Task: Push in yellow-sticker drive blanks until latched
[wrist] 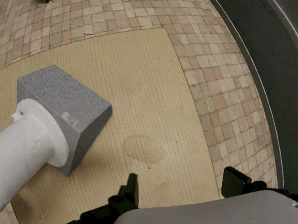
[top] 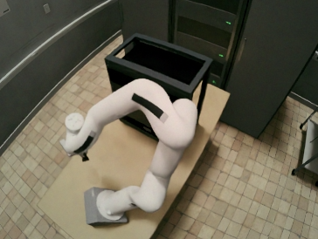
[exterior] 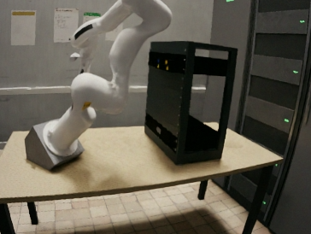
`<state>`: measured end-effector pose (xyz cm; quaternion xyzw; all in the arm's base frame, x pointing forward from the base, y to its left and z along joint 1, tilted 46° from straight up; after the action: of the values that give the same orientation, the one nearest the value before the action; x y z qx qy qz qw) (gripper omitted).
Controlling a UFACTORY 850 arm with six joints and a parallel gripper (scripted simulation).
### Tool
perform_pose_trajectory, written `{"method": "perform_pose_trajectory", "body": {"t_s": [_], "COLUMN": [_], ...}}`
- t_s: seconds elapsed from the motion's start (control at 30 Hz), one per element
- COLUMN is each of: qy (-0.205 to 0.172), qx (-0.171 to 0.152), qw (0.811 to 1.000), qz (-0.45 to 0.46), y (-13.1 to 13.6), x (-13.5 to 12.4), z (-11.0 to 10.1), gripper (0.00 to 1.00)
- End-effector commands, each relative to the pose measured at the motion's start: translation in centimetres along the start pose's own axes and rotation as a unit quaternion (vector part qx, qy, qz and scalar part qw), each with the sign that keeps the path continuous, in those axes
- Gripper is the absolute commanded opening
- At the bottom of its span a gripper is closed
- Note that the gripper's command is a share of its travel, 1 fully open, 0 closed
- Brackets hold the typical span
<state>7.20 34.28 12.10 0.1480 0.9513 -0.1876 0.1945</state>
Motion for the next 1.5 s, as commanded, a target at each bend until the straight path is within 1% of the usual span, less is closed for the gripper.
{"method": "perform_pose_trajectory", "body": {"t_s": [0.0, 0.03, 0.27, 0.4, 0.53, 0.6, 0.8, 0.83, 0.93, 0.97, 1.07, 1.17, 1.3, 1.33, 1.4, 1.43, 1.47], "qy": [0.029, 0.029, 0.083, 0.115, 0.149, 0.149, 0.200, 0.200, 0.225, 0.225, 0.250, 0.250, 0.282, 0.282, 0.298, 0.298, 0.306], "qx": [-0.008, -0.008, -0.021, -0.028, -0.035, -0.035, -0.045, -0.045, -0.051, -0.051, -0.056, -0.056, -0.064, -0.064, -0.068, -0.068, -0.070], "qw": [0.999, 0.999, 0.992, 0.983, 0.970, 0.970, 0.943, 0.943, 0.925, 0.925, 0.904, 0.904, 0.871, 0.871, 0.853, 0.853, 0.843], "qz": [0.032, 0.032, 0.098, 0.141, 0.187, 0.187, 0.262, 0.262, 0.301, 0.301, 0.341, 0.341, 0.396, 0.396, 0.424, 0.424, 0.437], "y": [-0.1, -0.1, -0.1, 0.0, 0.2, 0.2, 0.7, 0.7, 1.0, 1.0, 1.4, 1.4, 2.1, 2.1, 2.4, 2.4, 2.6], "x": [1.5, 1.5, 4.2, 5.7, 7.3, 7.3, 9.4, 9.4, 10.3, 10.3, 11.1, 11.1, 12.0, 12.0, 12.4, 12.4, 12.5], "z": [0.0, 0.0, -0.1, -0.3, -0.5, -0.5, -1.1, -1.1, -1.5, -1.5, -1.9, -1.9, -2.5, -2.5, -2.8, -2.8, -3.0], "gripper": [1.00, 1.00, 1.00, 1.00, 1.00, 1.00, 1.00, 1.00, 1.00, 1.00, 1.00, 1.00, 1.00, 1.00, 1.00, 1.00, 1.00]}}
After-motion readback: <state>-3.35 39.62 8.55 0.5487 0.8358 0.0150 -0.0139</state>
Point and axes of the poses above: the point where the finger pads meet when closed, its own z axis out along the fingers, its own y axis across the jaws, x = y × z, the point moved 3 cm from there along -z, back along the fingers, and after that the axes turned 4 degrees about -z, right-handed, at the moved point
